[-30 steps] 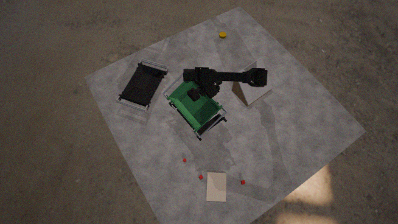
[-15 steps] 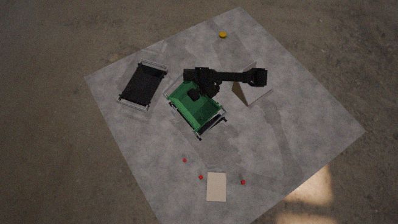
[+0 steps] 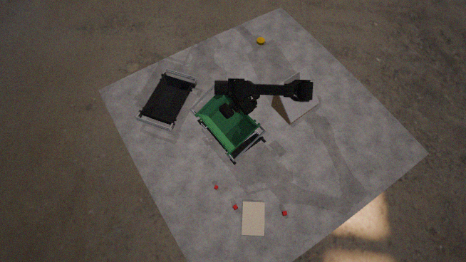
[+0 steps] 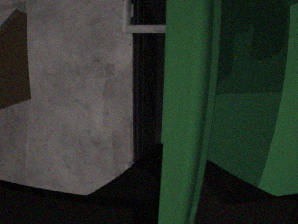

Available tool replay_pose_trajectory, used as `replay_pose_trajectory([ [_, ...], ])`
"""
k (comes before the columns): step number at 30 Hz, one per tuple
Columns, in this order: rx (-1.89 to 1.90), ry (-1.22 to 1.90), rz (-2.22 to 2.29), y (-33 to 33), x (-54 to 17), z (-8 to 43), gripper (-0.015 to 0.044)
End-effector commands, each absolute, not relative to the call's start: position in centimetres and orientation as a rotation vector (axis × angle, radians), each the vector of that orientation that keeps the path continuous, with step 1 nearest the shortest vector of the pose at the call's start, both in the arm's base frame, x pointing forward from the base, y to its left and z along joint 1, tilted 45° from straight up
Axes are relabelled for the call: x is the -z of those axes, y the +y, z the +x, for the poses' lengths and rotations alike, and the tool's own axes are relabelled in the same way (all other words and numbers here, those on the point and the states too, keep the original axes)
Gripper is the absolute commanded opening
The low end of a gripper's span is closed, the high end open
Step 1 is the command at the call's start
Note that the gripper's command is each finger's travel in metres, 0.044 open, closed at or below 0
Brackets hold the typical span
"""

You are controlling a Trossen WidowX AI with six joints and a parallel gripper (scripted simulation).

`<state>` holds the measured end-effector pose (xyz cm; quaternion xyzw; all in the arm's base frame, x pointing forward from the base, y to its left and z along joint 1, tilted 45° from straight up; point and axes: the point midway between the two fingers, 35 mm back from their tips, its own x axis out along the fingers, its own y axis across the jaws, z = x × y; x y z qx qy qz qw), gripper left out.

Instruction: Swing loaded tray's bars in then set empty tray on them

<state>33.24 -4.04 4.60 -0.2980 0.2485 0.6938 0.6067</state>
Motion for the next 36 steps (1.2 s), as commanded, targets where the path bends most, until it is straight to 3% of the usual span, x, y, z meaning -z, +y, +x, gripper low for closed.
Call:
replay_pose_trajectory([
  [1,-1.587,0.563,-0.695,-4.4,-4.8,33.5,0.0000],
  [36,-1.586,0.562,-0.695,-0.9,-1.3,33.1,0.0000],
])
